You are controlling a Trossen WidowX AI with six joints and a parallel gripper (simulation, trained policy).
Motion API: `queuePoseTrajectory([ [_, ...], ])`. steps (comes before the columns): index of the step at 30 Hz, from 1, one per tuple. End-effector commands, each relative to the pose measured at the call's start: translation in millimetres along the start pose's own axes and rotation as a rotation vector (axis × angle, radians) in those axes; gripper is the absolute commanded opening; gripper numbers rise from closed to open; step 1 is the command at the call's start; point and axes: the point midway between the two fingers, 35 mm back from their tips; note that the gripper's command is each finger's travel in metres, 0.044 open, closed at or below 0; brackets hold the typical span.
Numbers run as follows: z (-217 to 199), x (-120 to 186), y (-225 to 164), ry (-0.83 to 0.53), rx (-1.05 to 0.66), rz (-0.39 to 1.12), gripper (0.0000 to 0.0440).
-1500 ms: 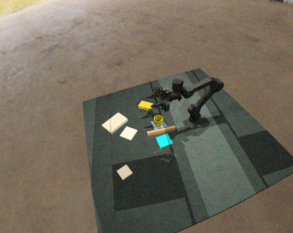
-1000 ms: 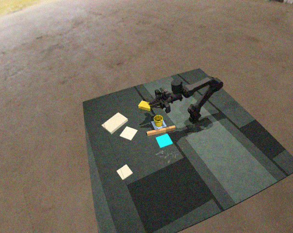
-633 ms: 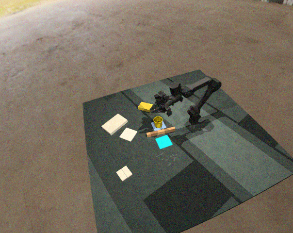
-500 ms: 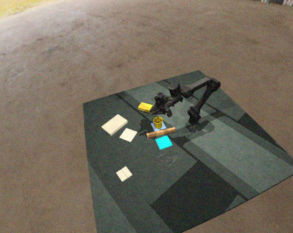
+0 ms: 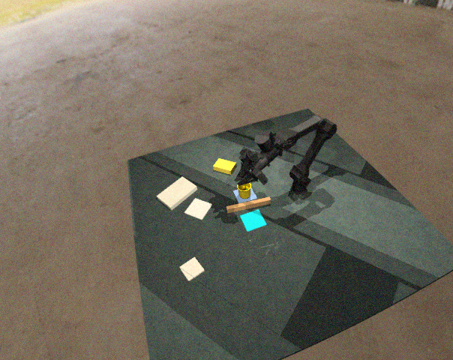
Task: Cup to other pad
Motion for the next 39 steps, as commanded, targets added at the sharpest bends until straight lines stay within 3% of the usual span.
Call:
queuePoseTrajectory([
  [1,3.5,-4.4,-5.8,-0.006,-0.027,0.069,0.0151],
  [25,4.2,-12.6,-39.5,-0.101,-0.056,0.442,0.0110],
  [39,-8.1,-10.1,-56.7,-0.174,-0.019,0.652,0.0127],
])
Point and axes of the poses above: the point midway between the two fingers, 35 mm back from their tips, its own x axis back along the fingers, its own z axis across the jaws, y = z × x, and after that the axes turned 6 degrees about x, right-handed
